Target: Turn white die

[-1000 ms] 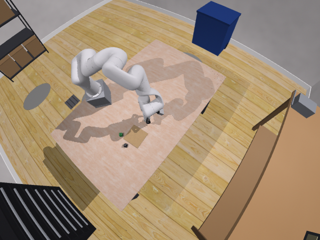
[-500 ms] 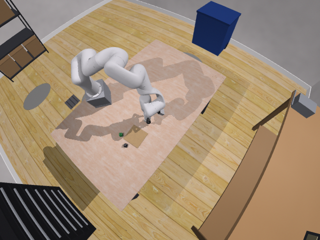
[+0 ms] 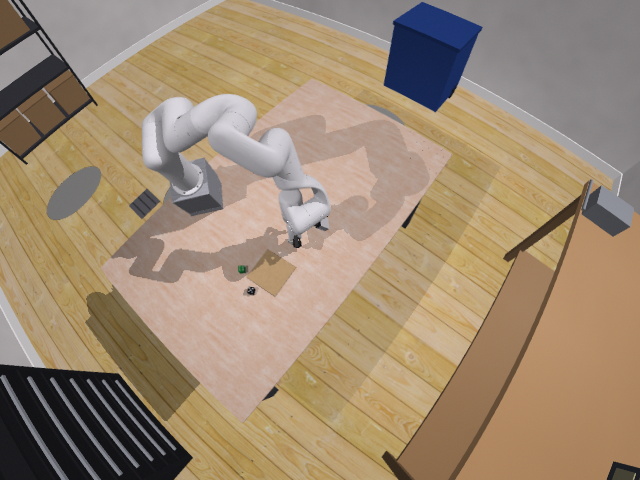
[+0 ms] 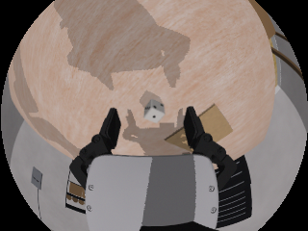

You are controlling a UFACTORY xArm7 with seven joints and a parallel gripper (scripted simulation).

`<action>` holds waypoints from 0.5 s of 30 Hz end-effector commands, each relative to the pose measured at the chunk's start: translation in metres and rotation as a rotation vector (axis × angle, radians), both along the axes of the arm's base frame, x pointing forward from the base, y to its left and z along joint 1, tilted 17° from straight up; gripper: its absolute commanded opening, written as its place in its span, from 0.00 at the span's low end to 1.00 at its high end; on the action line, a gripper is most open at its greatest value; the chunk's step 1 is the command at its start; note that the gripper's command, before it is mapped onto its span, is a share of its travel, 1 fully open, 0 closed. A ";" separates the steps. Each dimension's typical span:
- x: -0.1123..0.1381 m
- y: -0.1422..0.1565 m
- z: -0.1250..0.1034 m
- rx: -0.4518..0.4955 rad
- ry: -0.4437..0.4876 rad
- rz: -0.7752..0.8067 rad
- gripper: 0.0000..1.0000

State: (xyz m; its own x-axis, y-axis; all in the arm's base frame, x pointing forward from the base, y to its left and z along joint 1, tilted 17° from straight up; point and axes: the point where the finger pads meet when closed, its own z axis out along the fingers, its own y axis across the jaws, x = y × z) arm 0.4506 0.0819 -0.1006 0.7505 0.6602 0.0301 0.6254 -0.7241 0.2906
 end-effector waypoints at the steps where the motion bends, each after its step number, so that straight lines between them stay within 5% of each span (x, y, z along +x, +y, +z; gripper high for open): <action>1: 0.001 0.001 0.001 0.001 -0.002 0.001 1.00; 15: -0.003 0.004 0.017 0.001 -0.002 0.001 1.00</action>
